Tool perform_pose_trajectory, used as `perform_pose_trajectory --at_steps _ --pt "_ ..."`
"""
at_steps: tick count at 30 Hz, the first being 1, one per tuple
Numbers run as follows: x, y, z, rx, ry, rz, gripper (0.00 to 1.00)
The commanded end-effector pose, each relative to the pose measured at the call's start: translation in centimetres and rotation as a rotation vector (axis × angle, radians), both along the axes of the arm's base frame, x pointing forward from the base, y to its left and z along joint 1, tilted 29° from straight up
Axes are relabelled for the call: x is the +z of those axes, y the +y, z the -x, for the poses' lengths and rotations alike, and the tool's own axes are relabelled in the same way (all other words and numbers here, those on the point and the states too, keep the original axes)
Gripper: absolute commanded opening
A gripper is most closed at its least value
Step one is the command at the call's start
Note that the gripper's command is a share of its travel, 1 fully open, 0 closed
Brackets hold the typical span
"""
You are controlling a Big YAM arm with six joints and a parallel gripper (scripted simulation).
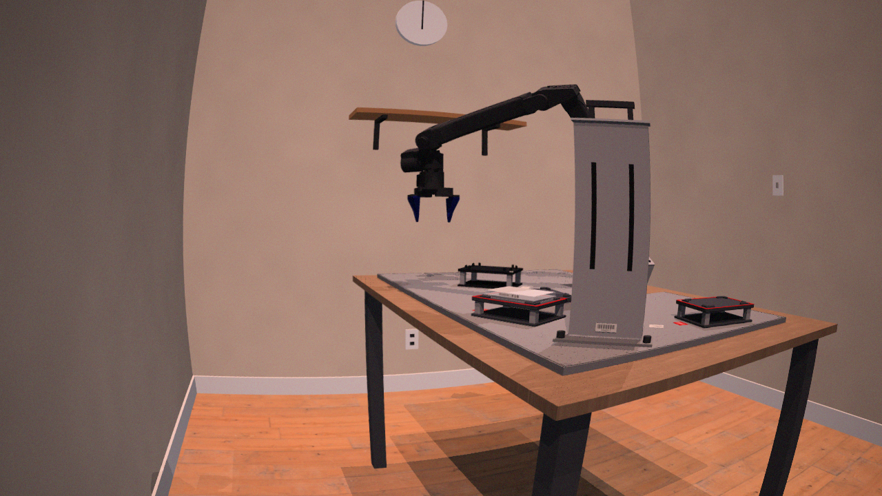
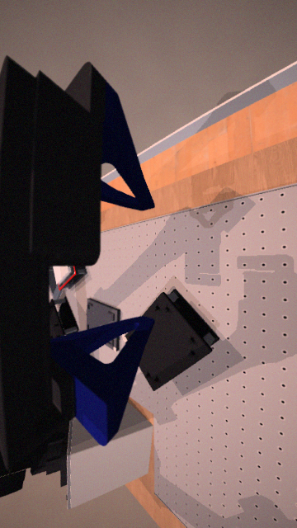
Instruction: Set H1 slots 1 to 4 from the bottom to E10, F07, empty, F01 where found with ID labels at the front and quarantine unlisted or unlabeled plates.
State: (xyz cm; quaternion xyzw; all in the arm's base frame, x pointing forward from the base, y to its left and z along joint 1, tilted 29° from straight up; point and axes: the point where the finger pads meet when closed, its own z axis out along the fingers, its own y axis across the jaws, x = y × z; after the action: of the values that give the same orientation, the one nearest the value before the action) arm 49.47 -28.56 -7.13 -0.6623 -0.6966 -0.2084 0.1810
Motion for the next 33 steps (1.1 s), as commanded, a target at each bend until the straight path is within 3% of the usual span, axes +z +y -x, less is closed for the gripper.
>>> perform_pose_trajectory --at_steps 1,17,18,21,24,26,28,29,33 --pt "0.5 -0.4 -0.2 -0.004 -0.01 0.008 1.0" --pt "0.5 -0.4 -0.2 -0.004 -0.01 0.008 1.0" --pt "2.4 -0.5 -1.0 0.034 -0.065 0.04 0.0" --pt "3.3 0.3 -1.1 0.106 -0.111 0.051 0.0" --pt "4.3 1.1 -0.5 0.107 -0.095 0.035 0.0" --pt "5.4 0.8 -1.3 0.107 -0.115 0.05 0.0" --pt "5.5 0.5 -1.7 0.107 -0.129 0.062 0.0" --pt "4.9 1.4 -0.7 0.13 -0.124 0.049 0.0" --pt "5.7 2.1 -0.4 0.198 -0.16 0.052 0.0"
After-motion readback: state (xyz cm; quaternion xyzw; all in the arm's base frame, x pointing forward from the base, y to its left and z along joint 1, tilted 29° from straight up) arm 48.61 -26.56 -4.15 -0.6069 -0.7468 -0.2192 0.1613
